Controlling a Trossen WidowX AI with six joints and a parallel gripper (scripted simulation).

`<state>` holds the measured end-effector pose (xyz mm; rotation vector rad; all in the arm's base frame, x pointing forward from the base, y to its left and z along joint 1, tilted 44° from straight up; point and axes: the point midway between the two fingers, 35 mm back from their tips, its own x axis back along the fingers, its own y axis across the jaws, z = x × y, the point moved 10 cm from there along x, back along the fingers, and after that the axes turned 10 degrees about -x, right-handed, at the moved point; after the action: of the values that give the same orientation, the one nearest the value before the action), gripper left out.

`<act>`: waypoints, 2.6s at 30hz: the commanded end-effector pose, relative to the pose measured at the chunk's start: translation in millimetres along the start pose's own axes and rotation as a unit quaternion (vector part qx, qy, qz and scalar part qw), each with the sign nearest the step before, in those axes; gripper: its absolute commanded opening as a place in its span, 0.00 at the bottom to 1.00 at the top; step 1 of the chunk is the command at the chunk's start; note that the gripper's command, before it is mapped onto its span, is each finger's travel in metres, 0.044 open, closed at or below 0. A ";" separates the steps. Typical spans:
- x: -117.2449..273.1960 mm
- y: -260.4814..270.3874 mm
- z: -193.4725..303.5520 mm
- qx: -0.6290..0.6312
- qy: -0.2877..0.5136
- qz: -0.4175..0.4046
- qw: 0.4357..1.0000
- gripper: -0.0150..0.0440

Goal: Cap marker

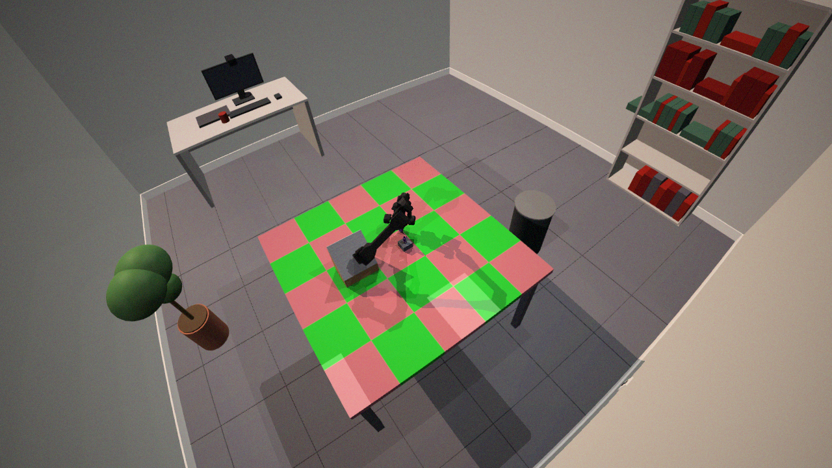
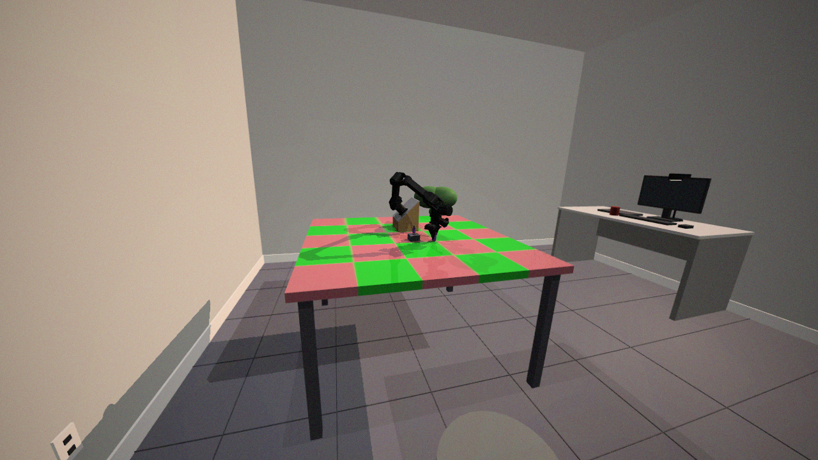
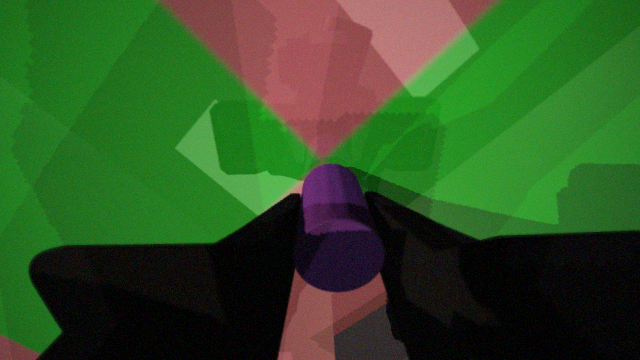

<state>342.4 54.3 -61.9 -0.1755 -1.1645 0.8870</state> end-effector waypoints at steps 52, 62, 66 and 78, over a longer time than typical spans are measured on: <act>96.3 -55.1 84.4 -0.002 -0.005 -0.001 1.000 0.25; 102.7 -64.8 108.7 -0.001 -0.003 0.000 1.000 0.25; 101.4 -65.0 109.2 -0.001 -0.003 0.000 1.000 0.25; 87.9 -65.2 108.6 -0.001 -0.004 0.000 1.000 0.25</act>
<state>293.9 41.1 87.1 -0.1756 -1.1764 0.8807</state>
